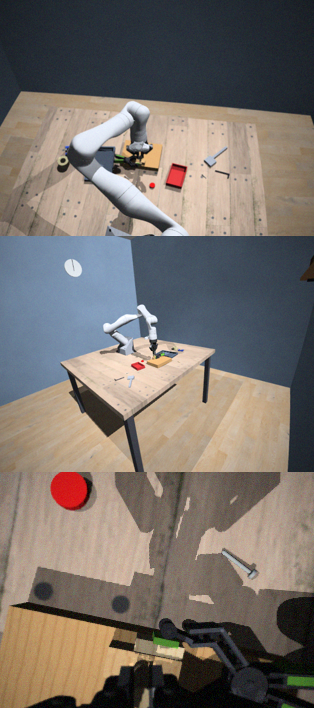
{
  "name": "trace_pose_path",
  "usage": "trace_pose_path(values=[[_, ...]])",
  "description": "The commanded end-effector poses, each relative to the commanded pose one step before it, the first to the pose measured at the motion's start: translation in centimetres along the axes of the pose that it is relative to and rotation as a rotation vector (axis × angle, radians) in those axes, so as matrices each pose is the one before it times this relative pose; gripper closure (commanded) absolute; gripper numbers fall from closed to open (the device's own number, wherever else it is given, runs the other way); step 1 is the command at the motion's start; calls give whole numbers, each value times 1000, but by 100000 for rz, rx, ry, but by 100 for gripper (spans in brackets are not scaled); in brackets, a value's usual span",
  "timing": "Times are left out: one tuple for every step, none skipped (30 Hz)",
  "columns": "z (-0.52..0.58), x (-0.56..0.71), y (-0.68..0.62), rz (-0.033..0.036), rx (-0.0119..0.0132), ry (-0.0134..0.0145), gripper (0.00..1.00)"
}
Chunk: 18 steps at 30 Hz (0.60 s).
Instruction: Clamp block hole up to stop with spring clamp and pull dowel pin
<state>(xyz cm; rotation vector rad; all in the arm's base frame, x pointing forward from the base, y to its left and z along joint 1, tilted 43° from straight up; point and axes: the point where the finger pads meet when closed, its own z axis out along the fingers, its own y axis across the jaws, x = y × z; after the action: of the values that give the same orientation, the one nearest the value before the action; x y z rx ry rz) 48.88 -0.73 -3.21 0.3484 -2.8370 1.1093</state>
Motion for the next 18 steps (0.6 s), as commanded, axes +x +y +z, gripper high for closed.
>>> trace_pose_path(values=[[-103,-53,15,117,-40,-199,90],[0,0,0,54,0,0,90],[0,0,0,54,0,0,90],[0,0,0,0,0,0,90],[0,0,0,0,0,0,90],[0,0,0,53,0,0,90],[0,0,0,52,0,0,90],[0,0,0,52,0,0,90],[0,0,0,51,0,0,90],[0,0,0,50,0,0,90],[0,0,0,50,0,0,90],[0,0,0,49,0,0,90],[0,0,0,48,0,0,90],[0,0,0,48,0,0,90],[0,0,0,47,0,0,90],[0,0,0,47,0,0,90],[0,0,0,46,0,0,90],[0,0,0,45,0,0,90]])
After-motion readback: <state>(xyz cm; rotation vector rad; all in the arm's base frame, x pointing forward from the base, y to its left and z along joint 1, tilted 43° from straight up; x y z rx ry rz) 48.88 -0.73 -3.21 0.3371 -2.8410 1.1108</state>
